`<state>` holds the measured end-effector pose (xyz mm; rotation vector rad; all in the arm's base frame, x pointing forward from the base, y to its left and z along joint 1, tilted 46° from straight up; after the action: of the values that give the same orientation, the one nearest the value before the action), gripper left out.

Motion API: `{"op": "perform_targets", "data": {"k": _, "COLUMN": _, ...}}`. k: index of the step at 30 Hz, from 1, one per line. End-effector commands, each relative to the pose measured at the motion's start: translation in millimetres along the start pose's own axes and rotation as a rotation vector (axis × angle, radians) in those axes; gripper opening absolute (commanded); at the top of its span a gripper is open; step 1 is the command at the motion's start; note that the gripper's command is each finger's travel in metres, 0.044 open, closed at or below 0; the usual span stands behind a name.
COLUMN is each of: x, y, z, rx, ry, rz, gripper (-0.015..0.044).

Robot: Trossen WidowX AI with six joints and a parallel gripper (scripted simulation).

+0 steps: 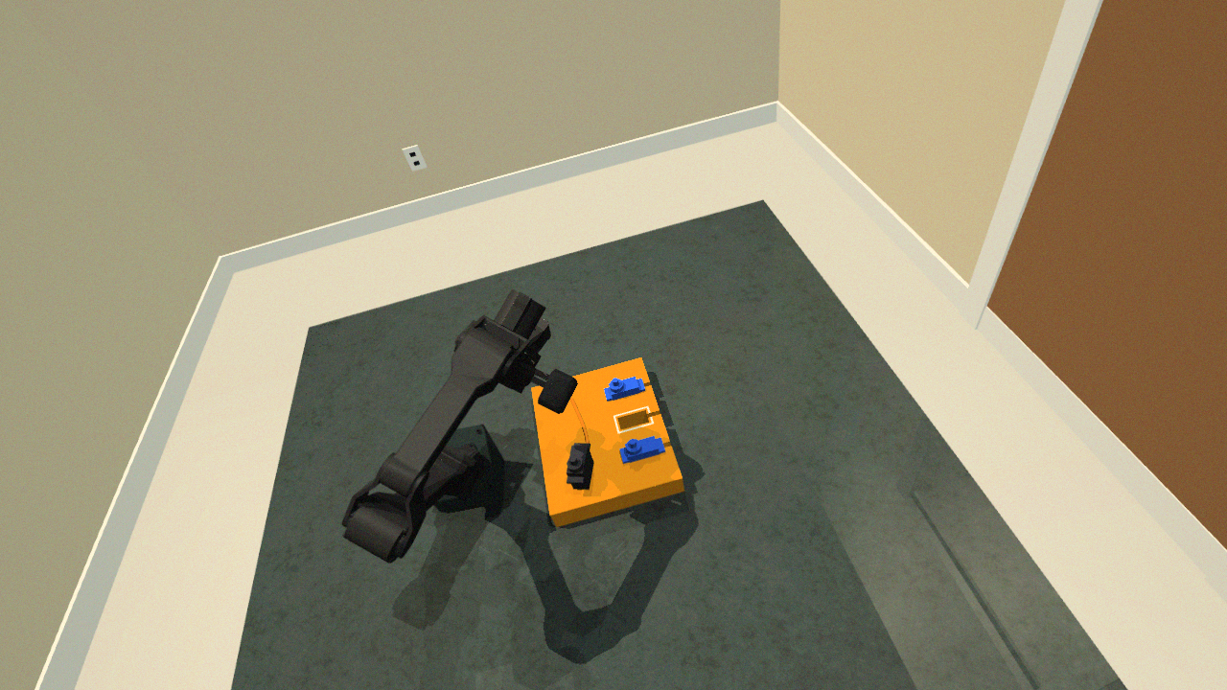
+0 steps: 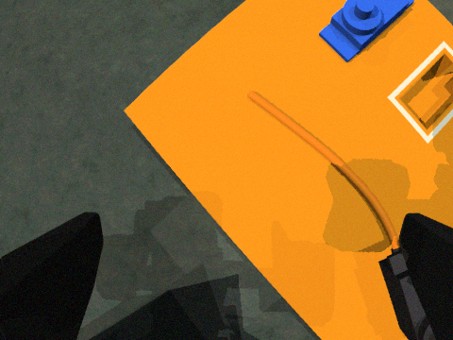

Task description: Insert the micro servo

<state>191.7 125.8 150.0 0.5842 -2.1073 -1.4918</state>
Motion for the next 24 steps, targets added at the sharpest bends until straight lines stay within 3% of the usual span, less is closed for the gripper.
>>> {"op": "perform_targets", "data": {"k": 1, "x": 1, "y": -6, "z": -18, "rx": 0.059, "ry": 0.074, "rz": 0.083, "gripper": 0.044}}
{"op": "perform_targets", "data": {"k": 17, "x": 10, "y": -31, "z": -81, "rx": 0.151, "ry": 0.412, "rz": 0.461, "gripper": 0.044}}
{"op": "perform_targets", "data": {"k": 24, "x": 11, "y": -33, "z": -83, "rx": 0.15, "ry": 0.428, "rz": 0.478, "gripper": 0.044}}
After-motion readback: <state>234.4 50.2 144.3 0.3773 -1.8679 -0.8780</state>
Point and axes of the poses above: the point midway between the two fingers, 35 mm back from their tips, its own y axis back along the fingers, its own z axis across the jaws, x = y × z, the point moved 7 cm from there along y, back along the fingers, and after that the axes turned 4 degrees about -y, right-handed, at the moved point
